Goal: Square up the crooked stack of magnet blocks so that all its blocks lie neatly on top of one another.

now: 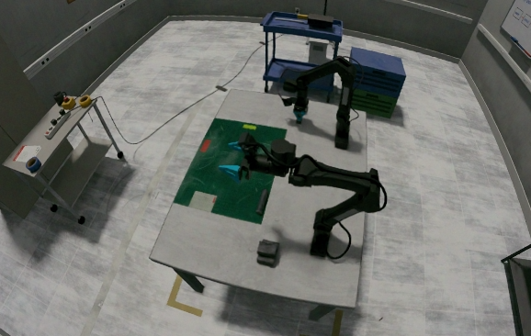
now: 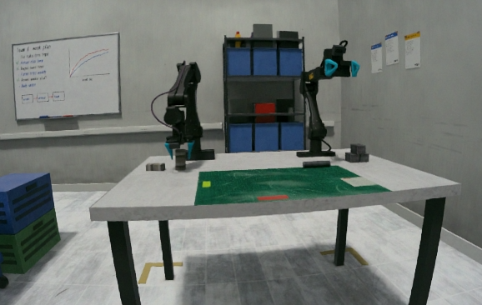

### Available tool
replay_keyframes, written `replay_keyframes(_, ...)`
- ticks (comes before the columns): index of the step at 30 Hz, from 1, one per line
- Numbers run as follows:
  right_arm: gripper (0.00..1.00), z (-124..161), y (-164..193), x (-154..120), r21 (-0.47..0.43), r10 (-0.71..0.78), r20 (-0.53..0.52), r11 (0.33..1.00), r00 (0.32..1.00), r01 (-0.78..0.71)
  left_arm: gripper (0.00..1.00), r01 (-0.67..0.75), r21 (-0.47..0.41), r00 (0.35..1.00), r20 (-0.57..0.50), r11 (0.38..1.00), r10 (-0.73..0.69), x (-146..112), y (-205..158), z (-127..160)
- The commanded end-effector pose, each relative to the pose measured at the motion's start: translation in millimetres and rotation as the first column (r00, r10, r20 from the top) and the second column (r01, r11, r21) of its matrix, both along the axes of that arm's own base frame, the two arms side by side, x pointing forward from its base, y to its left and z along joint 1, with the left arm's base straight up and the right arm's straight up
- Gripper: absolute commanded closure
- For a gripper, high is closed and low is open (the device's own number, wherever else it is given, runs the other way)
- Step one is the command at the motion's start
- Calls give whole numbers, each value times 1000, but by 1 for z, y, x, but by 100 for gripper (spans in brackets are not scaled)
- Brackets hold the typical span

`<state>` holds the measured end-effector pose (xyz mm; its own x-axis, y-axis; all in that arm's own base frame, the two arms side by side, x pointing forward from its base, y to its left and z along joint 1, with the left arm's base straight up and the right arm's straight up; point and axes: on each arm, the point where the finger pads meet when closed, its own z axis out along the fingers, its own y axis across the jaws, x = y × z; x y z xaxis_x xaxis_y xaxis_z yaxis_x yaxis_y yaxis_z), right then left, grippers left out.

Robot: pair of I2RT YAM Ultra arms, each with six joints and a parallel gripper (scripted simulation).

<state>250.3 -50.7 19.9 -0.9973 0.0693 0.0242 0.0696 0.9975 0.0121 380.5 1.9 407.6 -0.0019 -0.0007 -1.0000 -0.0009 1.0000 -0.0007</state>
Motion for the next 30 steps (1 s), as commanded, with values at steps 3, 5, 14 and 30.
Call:
replay_keyframes(3, 23, -3, 0, -8, 1, -7, -43, 1000, 999, 7, 0, 1, 9, 1000, 27, 1000, -2, -9, -2, 18)
replay_keyframes(5, 23, -3, 0, -8, 1, -7, -43, 1000, 999, 7, 0, 1, 9, 1000, 27, 1000, -2, -9, -2, 18)
replay_keyframes(14, 23, -18, -3, -10, -14, -2, -25, 1000, 1000, 2, 0, 1, 9, 1000, 27, 1000, -2, -9, -2, 18)
replay_keyframes(30, 23, -8, -5, 9, -26, 10, 28, 1000, 1000, -9, 0, 1, 9, 1000, 27, 1000, -2, -9, -2, 18)
